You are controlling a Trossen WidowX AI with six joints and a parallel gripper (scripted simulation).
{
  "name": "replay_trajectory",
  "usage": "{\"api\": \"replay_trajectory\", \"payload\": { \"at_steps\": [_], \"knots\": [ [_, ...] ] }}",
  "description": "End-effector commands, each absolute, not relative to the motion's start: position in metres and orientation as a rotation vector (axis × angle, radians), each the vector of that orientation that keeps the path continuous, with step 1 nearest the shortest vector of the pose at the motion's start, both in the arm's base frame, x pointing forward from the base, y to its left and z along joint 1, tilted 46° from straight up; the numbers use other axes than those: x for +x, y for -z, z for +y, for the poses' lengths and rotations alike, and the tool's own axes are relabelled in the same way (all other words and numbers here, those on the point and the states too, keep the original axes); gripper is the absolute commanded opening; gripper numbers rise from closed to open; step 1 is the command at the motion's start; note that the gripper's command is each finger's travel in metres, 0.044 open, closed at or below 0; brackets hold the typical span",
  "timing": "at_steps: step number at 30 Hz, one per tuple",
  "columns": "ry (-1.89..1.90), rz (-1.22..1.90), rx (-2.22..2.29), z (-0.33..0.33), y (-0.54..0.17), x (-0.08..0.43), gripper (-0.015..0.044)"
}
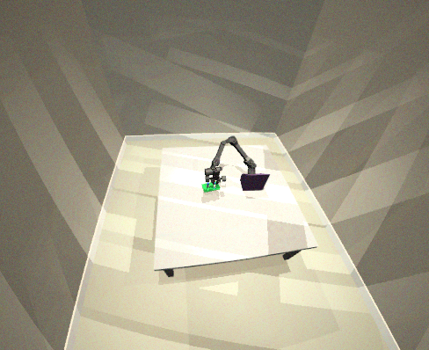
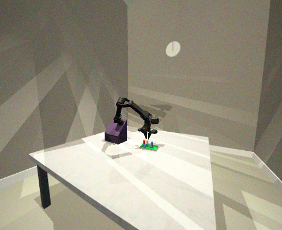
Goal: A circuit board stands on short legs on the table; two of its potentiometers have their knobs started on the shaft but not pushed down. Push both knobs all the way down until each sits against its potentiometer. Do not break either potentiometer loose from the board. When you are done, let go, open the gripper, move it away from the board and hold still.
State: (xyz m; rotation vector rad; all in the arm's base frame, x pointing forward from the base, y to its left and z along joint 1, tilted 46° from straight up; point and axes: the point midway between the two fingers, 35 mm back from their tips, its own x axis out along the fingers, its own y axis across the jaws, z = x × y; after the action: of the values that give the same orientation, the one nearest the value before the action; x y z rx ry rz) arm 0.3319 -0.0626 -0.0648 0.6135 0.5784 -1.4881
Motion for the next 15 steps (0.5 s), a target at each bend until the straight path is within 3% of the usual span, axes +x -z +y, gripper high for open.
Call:
{"api": "replay_trajectory", "payload": {
  "at_steps": [1,2,10,15],
  "knots": [
    [1.49,0.578,0.614,-0.064,0.065,0.332,0.0184],
    [1.49,0.578,0.614,-0.064,0.065,0.332,0.021],
    [1.386,0.743,0.494,-0.053,0.057,0.333,0.0],
    [1.309,0.854,0.356,-0.053,0.056,0.336,0.0]
  ]
}}
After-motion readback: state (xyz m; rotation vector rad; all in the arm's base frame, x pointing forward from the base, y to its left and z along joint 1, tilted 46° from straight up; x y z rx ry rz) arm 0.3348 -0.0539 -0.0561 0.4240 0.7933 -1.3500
